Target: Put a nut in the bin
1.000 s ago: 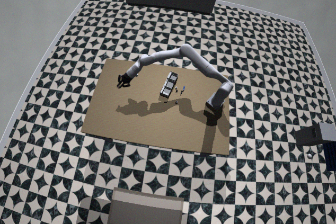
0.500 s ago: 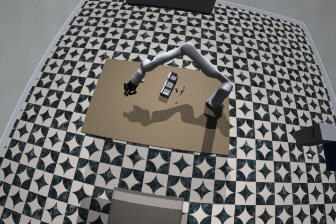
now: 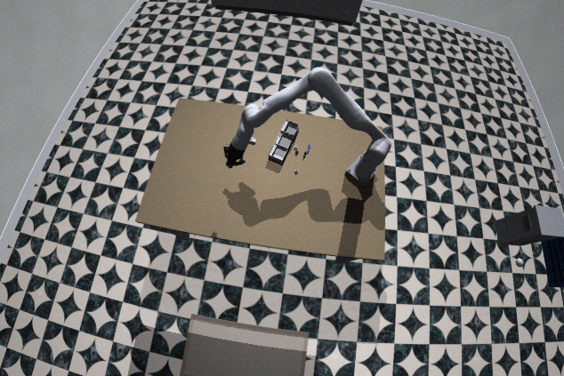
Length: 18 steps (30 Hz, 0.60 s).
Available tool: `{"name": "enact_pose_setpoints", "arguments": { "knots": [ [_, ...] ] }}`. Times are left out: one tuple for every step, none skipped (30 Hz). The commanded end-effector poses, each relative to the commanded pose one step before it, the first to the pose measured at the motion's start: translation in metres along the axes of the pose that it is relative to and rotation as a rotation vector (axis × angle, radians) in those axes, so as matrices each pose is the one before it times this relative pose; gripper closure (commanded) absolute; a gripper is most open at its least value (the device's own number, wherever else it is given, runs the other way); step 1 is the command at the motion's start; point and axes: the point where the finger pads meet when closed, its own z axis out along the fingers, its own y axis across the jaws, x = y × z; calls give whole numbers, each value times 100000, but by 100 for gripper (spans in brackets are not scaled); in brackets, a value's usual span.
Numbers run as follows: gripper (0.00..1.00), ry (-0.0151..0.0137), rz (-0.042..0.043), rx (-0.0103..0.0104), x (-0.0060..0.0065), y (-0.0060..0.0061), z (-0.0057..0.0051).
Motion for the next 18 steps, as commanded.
{"name": "enact_pose_setpoints", "arguments": {
  "knots": [
    [91,2220,-1333,894,220,1594,-1407],
    [91,1,0,0,127,141,-44],
    [91,0,0,0,0,0,0],
    [91,0,0,0,0,0,0],
    [91,3678,3356,-442,590,527,-283],
    [91,3678,3356,-443,616,507,-258],
    [91,792,718,-99,637,477,-231],
    [91,5,0,-4,642,473,-225],
    [91,1,0,-1,200,148,-70],
    [91,3372,3690,25,660,415,-304],
    [91,3372,3691,26,685,391,-282],
    [91,1019,1110,5,704,359,-258],
    [91,5,0,-3,709,350,-250],
    [91,2,0,-1,306,152,-107],
    [91,2995,3986,366,709,313,-314],
    [91,2995,3986,366,731,284,-294],
    [91,1175,1558,142,745,249,-272],
    [91,6,0,-2,751,236,-263]
  ]
}}
